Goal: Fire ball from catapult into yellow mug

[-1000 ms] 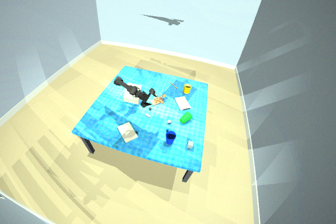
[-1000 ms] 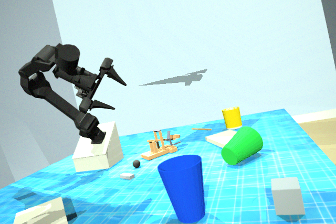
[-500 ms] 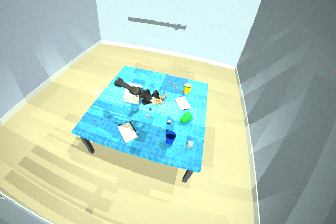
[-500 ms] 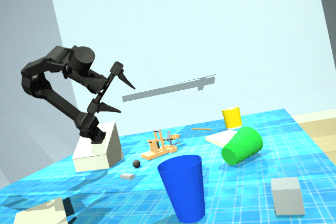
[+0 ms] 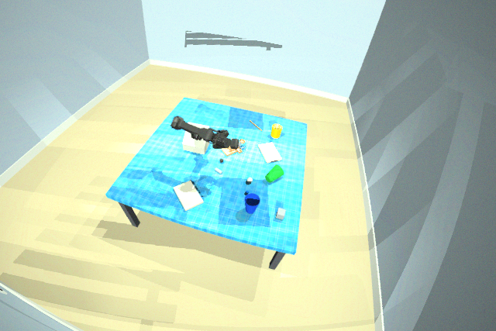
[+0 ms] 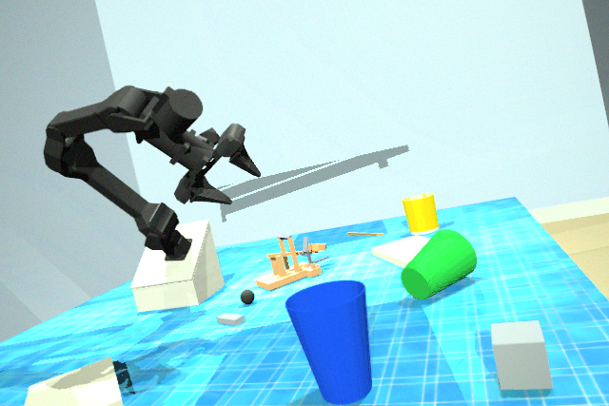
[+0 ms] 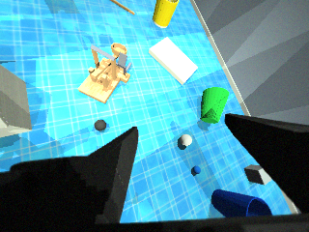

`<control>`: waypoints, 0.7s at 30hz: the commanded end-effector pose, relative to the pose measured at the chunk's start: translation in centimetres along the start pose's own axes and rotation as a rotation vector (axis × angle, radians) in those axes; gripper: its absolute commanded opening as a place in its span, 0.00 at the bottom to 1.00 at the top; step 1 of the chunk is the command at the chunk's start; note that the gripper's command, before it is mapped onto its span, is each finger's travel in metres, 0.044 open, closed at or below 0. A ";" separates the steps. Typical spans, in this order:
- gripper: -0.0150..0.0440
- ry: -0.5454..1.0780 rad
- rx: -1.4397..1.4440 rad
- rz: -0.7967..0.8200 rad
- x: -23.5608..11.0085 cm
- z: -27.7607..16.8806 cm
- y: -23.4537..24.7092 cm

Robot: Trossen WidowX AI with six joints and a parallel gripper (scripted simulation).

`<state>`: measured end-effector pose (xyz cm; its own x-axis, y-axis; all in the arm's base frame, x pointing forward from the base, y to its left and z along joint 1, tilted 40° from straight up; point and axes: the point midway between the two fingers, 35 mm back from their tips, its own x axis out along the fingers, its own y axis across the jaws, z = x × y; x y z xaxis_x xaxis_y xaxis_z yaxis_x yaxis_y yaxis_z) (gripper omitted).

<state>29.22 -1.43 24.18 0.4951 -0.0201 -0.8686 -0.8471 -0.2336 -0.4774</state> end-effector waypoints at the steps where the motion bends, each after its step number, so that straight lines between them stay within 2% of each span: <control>1: 1.00 0.003 0.138 0.037 1.1 0.5 0.3; 21: 1.00 0.096 0.811 0.166 5.3 3.0 1.6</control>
<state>29.87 0.74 19.33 0.3586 -0.0697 -0.9309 -0.8159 0.4612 -0.3488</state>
